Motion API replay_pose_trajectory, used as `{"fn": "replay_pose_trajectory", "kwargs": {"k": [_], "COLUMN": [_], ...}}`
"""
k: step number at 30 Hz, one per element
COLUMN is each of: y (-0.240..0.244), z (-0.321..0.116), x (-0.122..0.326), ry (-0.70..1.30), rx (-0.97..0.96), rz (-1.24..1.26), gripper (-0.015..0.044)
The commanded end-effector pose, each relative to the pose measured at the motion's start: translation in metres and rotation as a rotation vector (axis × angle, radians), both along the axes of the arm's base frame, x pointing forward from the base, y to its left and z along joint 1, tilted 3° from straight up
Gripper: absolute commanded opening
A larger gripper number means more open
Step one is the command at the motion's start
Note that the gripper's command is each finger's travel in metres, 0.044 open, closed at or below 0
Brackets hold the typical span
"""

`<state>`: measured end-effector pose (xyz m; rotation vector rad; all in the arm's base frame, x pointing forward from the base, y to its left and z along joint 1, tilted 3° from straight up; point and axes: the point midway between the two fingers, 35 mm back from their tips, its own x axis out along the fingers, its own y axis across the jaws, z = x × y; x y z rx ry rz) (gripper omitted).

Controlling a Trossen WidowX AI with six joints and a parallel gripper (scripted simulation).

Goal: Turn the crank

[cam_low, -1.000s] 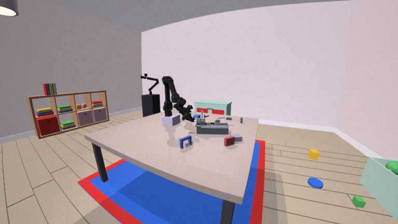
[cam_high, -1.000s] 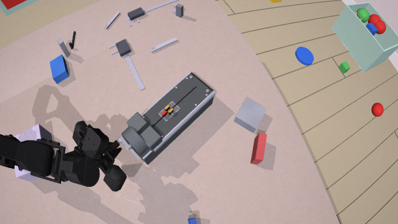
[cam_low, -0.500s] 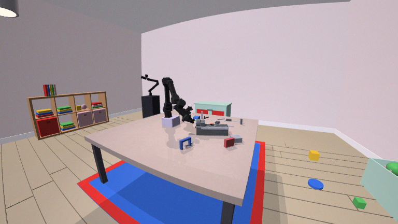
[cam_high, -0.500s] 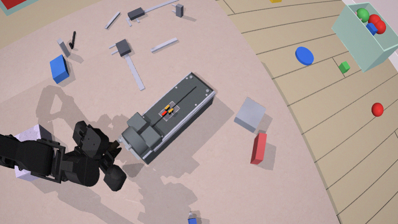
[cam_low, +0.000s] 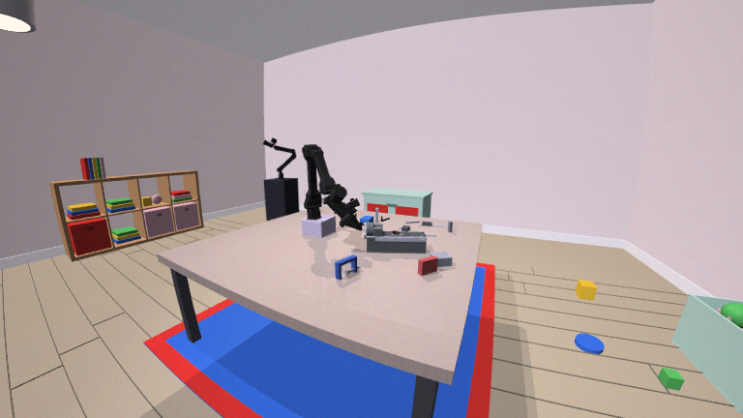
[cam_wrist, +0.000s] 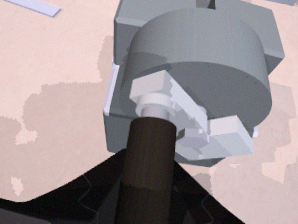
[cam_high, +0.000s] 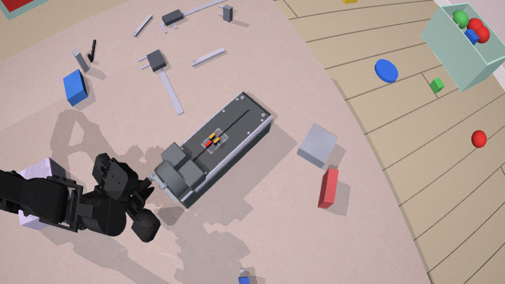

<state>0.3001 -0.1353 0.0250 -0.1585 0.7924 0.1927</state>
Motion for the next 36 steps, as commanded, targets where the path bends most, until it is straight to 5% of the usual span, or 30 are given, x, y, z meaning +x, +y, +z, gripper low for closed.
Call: {"fn": "replay_pose_trajectory", "kwargs": {"k": [1,36], "y": [0.0062,0.008], "z": [-0.0067,-0.0114], "x": [-0.0015,-0.0015], "ry": [0.017,0.017], "rx": [0.018,0.019], "rz": [0.008,0.008], "gripper": [0.0,0.0]}}
